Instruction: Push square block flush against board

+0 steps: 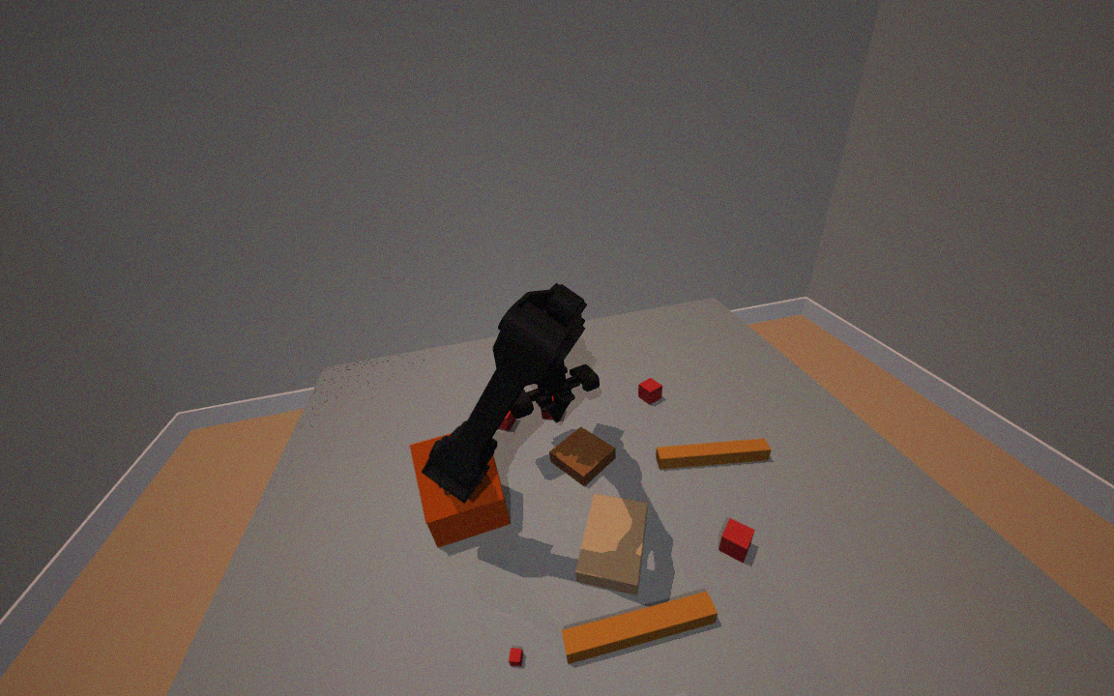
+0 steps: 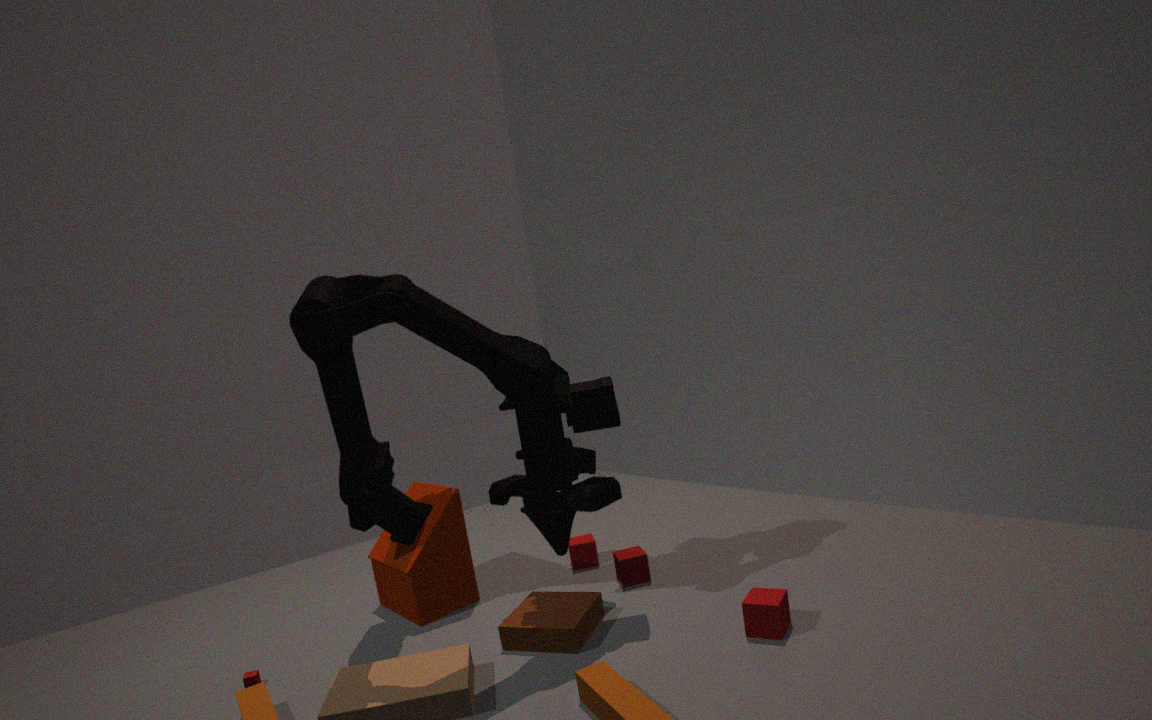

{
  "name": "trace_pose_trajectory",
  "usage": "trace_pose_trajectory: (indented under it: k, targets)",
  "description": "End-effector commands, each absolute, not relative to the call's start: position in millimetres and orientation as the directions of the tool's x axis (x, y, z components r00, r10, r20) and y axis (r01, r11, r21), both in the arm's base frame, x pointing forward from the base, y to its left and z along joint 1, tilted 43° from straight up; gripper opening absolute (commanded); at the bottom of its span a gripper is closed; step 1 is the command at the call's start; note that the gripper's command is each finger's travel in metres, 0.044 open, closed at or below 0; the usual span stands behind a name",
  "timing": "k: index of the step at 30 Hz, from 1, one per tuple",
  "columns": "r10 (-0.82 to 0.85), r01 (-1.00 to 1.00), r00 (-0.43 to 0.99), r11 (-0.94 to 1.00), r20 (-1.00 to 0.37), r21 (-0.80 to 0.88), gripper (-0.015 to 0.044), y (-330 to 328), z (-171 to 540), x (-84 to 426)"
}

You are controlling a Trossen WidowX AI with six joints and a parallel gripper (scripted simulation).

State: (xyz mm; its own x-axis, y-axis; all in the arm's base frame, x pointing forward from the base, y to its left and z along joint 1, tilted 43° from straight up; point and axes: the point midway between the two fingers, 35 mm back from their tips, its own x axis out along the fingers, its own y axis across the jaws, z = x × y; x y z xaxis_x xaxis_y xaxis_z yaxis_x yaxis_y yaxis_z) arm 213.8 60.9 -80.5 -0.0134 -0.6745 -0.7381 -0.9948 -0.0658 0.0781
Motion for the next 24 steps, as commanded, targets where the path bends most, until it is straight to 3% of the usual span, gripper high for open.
trace_pose_trajectory:
  k: [1, 7, 24]
  targets:
    - [-0.673, -0.972, -0.016, -0.164, -0.740, 0.169, 0.0000, 56, -84, 200]
    - [-0.674, -0.912, -0.017, -0.293, -0.739, 0.288, 0.0000, 48, -87, 181]
    - [-0.676, -0.910, -0.017, -0.296, -0.737, 0.292, 0.0000, 10, -127, 180]
